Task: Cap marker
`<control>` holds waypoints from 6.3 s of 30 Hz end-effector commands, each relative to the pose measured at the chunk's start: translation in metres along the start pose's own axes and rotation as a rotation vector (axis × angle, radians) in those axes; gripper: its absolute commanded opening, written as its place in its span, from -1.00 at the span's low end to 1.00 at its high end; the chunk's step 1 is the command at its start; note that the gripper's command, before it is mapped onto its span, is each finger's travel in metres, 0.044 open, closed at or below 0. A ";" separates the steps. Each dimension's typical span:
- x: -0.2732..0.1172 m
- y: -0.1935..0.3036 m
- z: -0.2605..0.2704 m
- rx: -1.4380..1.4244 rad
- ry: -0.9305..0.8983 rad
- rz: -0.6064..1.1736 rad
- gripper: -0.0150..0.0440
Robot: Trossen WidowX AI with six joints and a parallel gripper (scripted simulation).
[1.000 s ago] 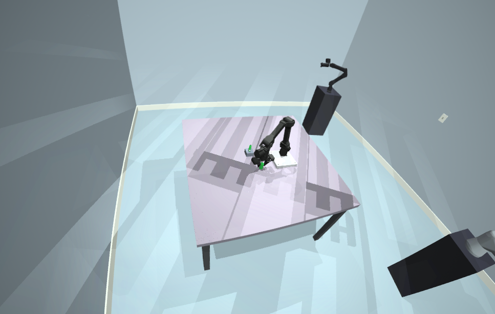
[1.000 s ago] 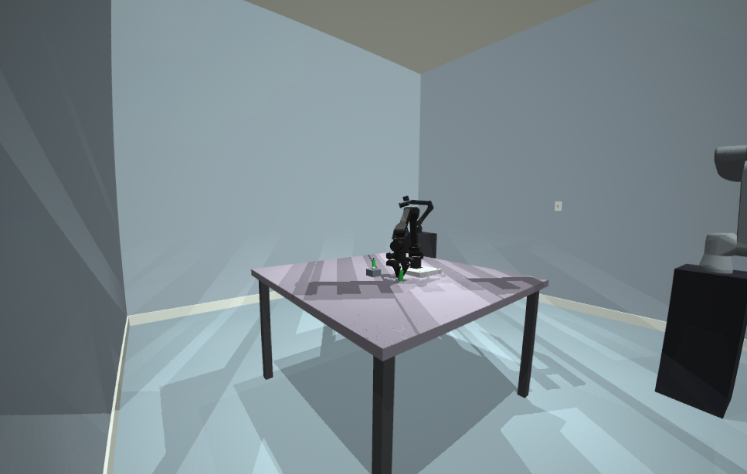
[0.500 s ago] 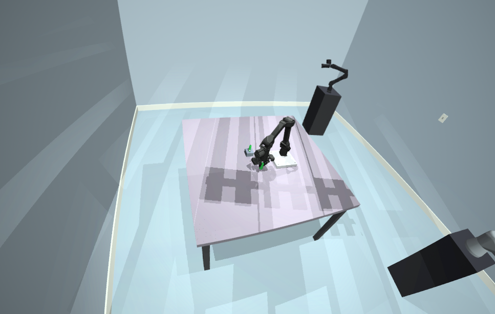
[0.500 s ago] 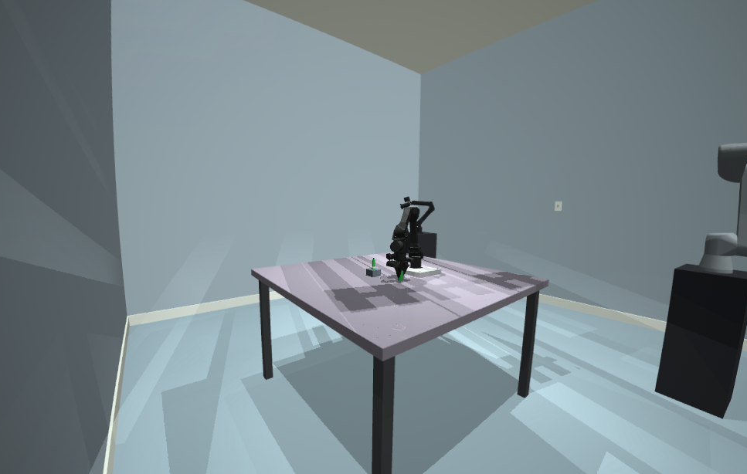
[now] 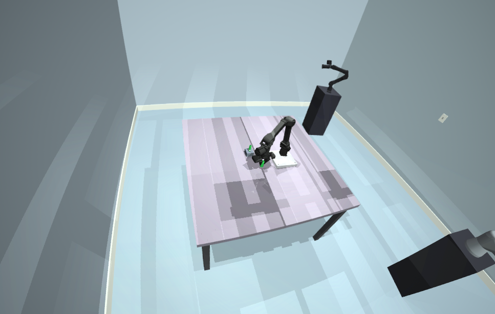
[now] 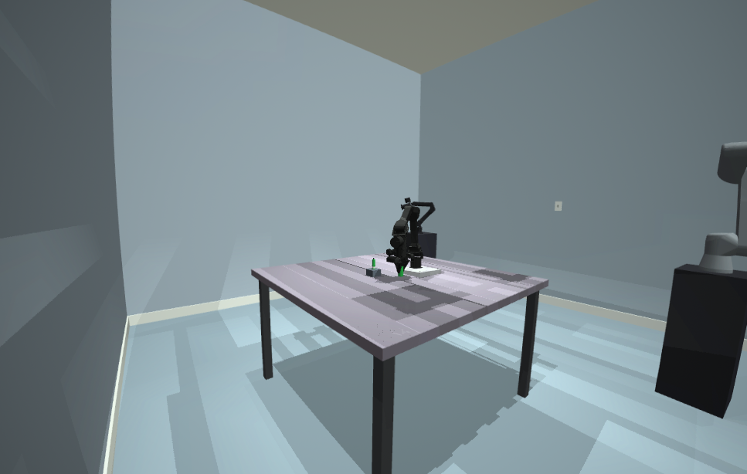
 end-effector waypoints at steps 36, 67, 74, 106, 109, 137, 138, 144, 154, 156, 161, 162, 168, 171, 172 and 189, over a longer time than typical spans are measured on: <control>-0.065 -0.075 0.029 0.001 -0.014 0.006 -0.49; -0.102 -0.183 0.029 0.001 -0.012 -0.005 -0.49; -0.098 -0.184 0.029 0.001 -0.012 -0.005 -0.49; -0.053 -0.184 0.031 0.001 -0.012 -0.006 -0.49; -0.048 -0.184 0.030 0.001 -0.012 -0.006 -0.49; -0.039 -0.184 0.030 0.001 -0.012 -0.006 -0.49; -0.039 -0.184 0.029 0.001 -0.012 -0.006 -0.49; -0.040 -0.184 0.030 0.005 -0.014 -0.004 -0.22; -0.040 -0.184 0.030 0.005 -0.014 -0.004 0.67; -0.040 -0.184 0.030 0.005 -0.014 -0.004 0.84; -0.048 -0.184 0.031 0.005 -0.015 -0.004 1.00; -0.058 -0.184 0.032 0.005 -0.015 -0.004 1.00; -0.115 -0.183 0.029 0.005 -0.015 -0.003 1.00; -0.115 -0.183 0.029 0.005 -0.015 -0.003 1.00; -0.115 -0.183 0.029 0.005 -0.015 -0.003 1.00; -0.106 -0.182 0.029 -1.424 -0.007 -0.013 -0.49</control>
Point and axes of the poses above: the point midway between the two fingers, 35 mm back from their tips, its own x axis out along the fingers, its own z axis across the jaws, y = z × x, the point moved 5 cm from there along -x, back along the fingers, and after that the axes turned 1 degree about x, right-handed, at the moved point
